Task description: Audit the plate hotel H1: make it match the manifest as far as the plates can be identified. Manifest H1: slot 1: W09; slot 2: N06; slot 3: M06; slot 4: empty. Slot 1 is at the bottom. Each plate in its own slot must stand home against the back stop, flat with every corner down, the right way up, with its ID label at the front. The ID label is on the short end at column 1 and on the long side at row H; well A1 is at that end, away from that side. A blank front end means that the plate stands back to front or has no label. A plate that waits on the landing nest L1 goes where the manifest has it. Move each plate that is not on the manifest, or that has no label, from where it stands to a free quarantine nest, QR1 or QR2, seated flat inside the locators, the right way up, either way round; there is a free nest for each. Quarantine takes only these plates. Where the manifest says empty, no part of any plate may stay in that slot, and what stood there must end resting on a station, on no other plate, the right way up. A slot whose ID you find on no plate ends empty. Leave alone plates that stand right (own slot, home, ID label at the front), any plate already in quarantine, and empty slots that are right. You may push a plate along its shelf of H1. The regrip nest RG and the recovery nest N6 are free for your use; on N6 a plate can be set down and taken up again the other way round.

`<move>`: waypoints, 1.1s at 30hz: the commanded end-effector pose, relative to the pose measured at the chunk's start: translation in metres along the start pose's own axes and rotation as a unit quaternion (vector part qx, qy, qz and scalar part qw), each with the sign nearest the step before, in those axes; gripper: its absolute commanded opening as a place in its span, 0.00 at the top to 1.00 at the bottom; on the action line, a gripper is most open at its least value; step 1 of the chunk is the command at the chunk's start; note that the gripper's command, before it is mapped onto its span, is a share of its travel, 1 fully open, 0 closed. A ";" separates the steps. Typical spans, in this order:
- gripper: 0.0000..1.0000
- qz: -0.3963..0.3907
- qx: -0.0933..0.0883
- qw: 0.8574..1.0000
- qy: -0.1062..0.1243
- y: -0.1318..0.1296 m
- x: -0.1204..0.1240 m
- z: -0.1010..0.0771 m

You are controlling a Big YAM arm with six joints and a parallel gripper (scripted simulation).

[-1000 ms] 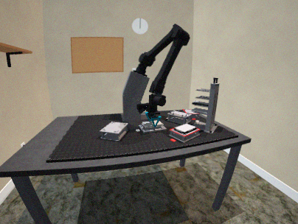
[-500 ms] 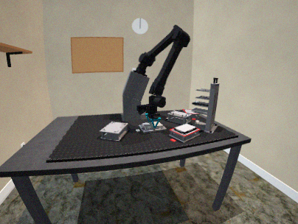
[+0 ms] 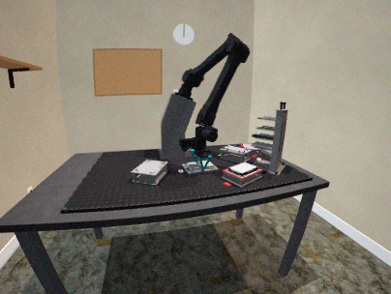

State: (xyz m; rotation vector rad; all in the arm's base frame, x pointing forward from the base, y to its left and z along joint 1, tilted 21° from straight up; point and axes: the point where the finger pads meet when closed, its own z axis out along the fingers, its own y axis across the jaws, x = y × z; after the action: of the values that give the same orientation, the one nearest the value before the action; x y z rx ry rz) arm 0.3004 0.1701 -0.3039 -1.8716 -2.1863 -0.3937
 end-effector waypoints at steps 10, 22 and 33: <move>0.00 0.001 -0.003 1.000 -0.001 0.002 0.000 -0.002; 0.00 0.003 -0.005 1.000 -0.001 0.002 -0.003 -0.049; 0.00 0.002 -0.006 1.000 -0.001 0.003 -0.003 -0.077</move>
State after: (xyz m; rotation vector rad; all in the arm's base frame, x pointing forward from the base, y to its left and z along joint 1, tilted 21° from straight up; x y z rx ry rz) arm 0.3025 0.1483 -0.2456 -1.8805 -2.1805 -0.3966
